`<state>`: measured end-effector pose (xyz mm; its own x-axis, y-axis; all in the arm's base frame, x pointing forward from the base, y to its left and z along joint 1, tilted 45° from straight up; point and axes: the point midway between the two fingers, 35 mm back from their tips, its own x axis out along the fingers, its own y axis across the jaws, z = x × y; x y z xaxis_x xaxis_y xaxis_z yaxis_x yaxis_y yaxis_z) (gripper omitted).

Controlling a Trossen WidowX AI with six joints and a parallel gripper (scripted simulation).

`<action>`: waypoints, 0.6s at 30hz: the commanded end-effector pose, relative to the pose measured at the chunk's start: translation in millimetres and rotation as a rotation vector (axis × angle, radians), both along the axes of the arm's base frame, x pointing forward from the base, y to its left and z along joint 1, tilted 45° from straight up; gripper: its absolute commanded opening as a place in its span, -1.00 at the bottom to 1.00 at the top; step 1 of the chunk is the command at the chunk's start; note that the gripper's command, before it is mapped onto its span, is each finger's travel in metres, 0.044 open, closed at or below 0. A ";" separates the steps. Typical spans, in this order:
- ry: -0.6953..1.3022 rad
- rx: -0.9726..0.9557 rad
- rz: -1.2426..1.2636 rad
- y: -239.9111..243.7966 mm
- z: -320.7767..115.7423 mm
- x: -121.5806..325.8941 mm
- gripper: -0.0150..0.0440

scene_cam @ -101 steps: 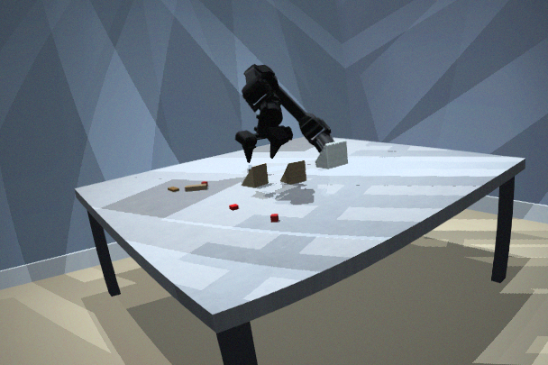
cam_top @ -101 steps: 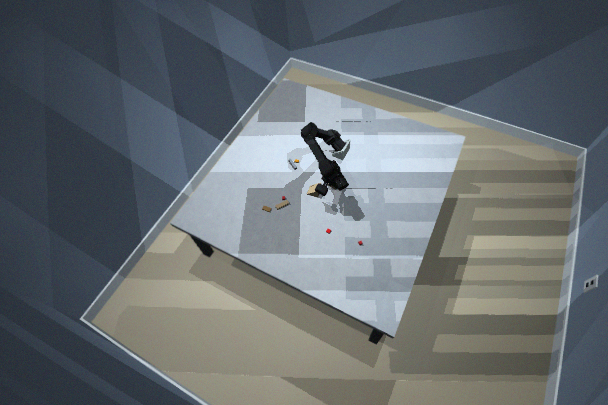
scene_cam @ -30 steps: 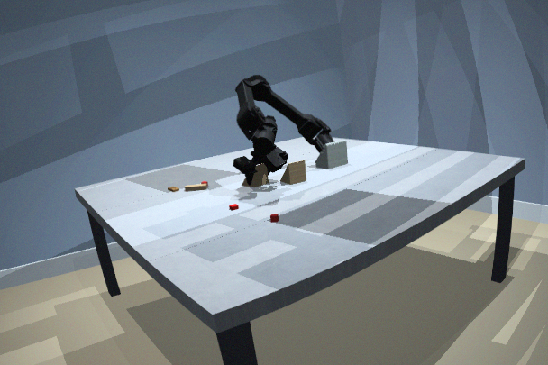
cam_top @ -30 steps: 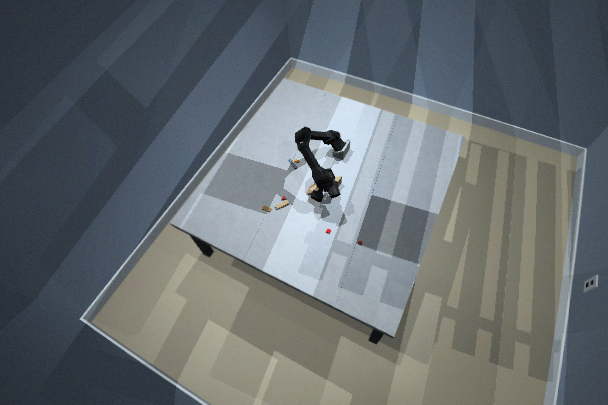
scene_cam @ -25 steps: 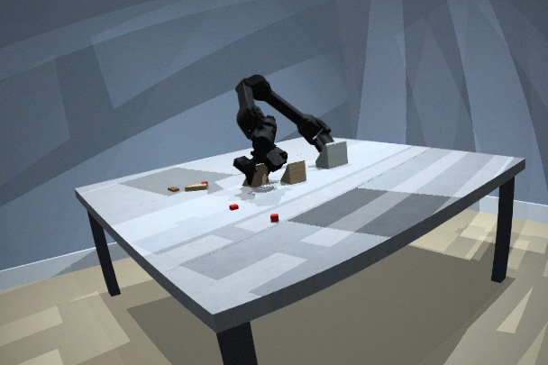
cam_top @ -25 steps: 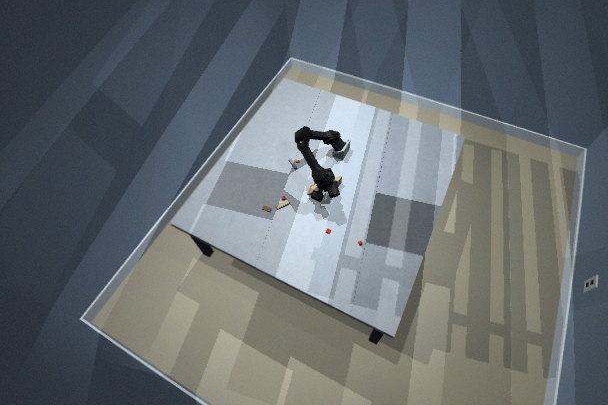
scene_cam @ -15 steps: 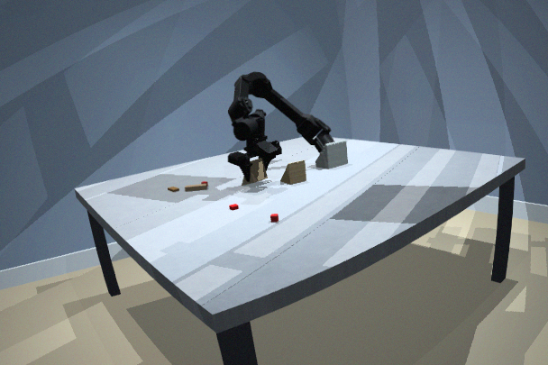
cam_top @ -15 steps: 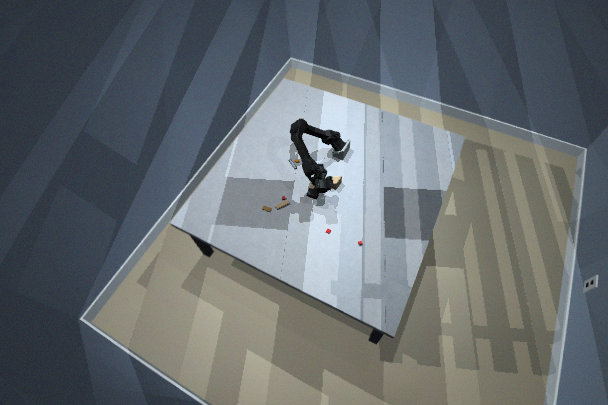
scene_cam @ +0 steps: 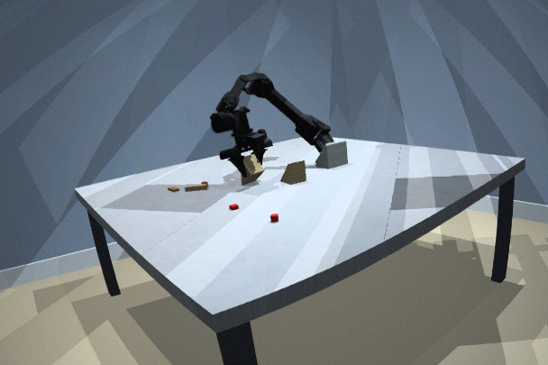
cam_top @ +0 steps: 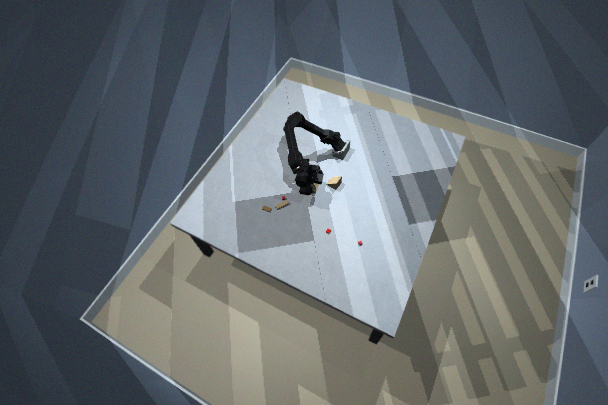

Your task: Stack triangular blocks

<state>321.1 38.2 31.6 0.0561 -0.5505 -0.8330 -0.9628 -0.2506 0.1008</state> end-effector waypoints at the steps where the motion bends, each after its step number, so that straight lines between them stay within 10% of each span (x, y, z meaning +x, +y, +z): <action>1: 0.020 0.104 -0.006 -3.1 9.2 1.9 -0.49; 18: 0.130 0.529 -0.047 -24.4 32.3 9.4 -0.49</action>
